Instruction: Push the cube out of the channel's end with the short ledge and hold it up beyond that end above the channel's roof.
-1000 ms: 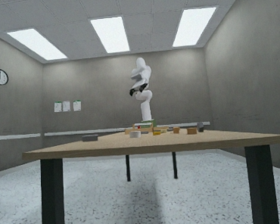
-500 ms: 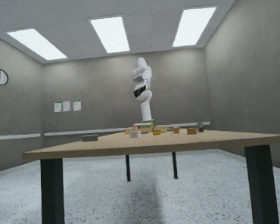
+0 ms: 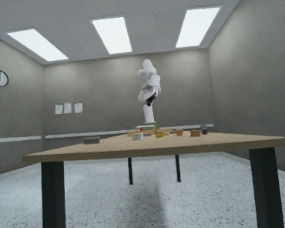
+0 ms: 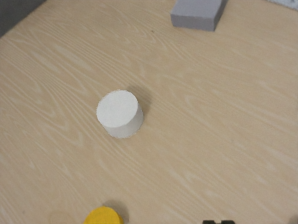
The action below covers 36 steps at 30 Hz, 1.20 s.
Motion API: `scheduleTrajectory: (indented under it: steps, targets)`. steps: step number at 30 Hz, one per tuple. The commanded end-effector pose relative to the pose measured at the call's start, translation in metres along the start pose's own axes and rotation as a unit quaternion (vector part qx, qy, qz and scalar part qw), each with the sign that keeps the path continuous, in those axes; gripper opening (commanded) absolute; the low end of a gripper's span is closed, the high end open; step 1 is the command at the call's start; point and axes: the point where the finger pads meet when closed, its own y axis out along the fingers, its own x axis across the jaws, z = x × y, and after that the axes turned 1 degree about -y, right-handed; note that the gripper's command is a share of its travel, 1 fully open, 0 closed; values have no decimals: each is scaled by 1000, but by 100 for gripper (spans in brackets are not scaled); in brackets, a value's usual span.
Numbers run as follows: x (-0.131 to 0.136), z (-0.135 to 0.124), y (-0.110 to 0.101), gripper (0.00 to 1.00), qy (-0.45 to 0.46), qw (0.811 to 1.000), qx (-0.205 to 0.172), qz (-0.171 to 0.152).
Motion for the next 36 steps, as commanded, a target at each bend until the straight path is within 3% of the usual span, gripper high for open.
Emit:
scheduleTrajectory:
  steps: [1,2,5,6,9,10,13,14,16,17,20,21,23,24,26,27,29,30,32,33,36]
  targets:
    - [2,-28,-3,0,35,999,-30,-19]
    - [5,-52,-4,0,63,996,-49,-32]
    - [5,-52,-4,0,63,996,-49,-32]
    - [8,-76,-7,0,91,993,-68,-46]
    - [8,-76,-7,0,91,993,-68,-46]
    - [11,-101,-10,0,118,987,-86,-60]
    - [11,-101,-10,0,118,987,-86,-60]
    - [14,-125,-14,0,146,981,-104,-75]
    - [14,-125,-14,0,146,981,-104,-75]
    - [16,-149,-18,0,172,973,-121,-91]
    - [16,-149,-18,0,172,973,-121,-91]
    - [19,-171,-23,0,197,965,-137,-106]
    - [19,-171,-23,0,197,965,-137,-106]
    - [22,-193,-28,0,220,956,-151,-121]
    - [22,-193,-28,0,220,956,-151,-121]
    - [24,-213,-33,0,242,947,-164,-136]
    - [24,-213,-33,0,242,947,-164,-136]
    - [27,-230,-38,0,261,938,-175,-149]
    - [27,-230,-38,0,261,938,-175,-149]
    - [29,-246,-43,0,278,929,-184,-161]
    - [30,-260,-48,0,293,921,-193,-172]
